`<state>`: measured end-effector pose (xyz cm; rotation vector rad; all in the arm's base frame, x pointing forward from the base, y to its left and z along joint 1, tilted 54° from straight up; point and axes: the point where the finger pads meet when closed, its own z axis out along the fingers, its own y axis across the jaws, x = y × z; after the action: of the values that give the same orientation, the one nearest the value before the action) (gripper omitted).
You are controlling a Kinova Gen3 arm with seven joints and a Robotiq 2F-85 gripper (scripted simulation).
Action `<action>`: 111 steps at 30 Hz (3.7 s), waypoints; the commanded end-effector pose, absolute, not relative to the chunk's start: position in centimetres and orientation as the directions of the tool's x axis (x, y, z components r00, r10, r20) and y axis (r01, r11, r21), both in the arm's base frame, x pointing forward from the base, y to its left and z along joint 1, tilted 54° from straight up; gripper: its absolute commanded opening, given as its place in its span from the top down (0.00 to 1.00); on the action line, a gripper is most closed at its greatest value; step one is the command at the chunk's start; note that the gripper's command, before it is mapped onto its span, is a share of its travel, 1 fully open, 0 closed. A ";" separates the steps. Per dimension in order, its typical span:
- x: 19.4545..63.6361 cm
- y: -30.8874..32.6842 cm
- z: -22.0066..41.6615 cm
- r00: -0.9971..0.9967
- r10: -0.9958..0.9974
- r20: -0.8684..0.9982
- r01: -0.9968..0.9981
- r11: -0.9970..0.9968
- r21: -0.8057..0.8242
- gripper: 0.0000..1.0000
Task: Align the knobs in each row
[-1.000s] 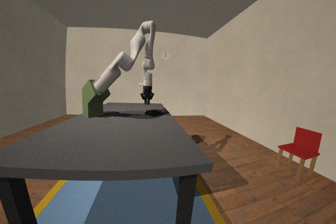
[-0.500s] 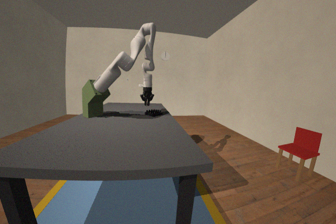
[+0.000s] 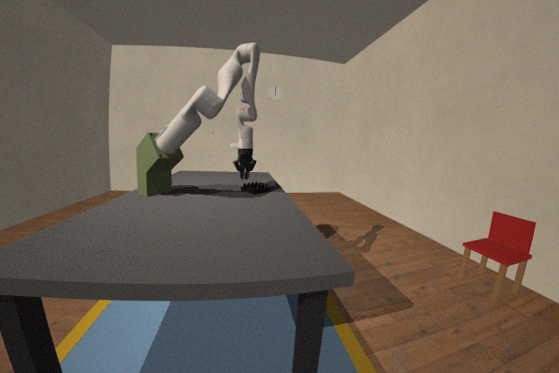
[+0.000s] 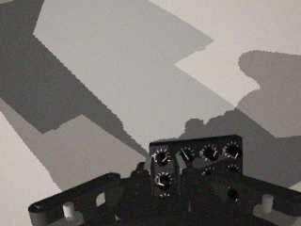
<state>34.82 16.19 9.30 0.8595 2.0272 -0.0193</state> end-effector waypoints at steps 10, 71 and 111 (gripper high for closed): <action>35.6 15.7 8.7 -0.344 0.563 -0.751 0.582 0.756 0.300 0.81; 36.0 15.5 8.4 -0.344 0.563 -0.751 0.582 0.756 0.300 0.81; 36.9 15.1 7.7 -0.344 0.563 -0.751 0.582 0.756 0.300 0.81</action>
<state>36.94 15.04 7.68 0.8622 2.0225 -0.0262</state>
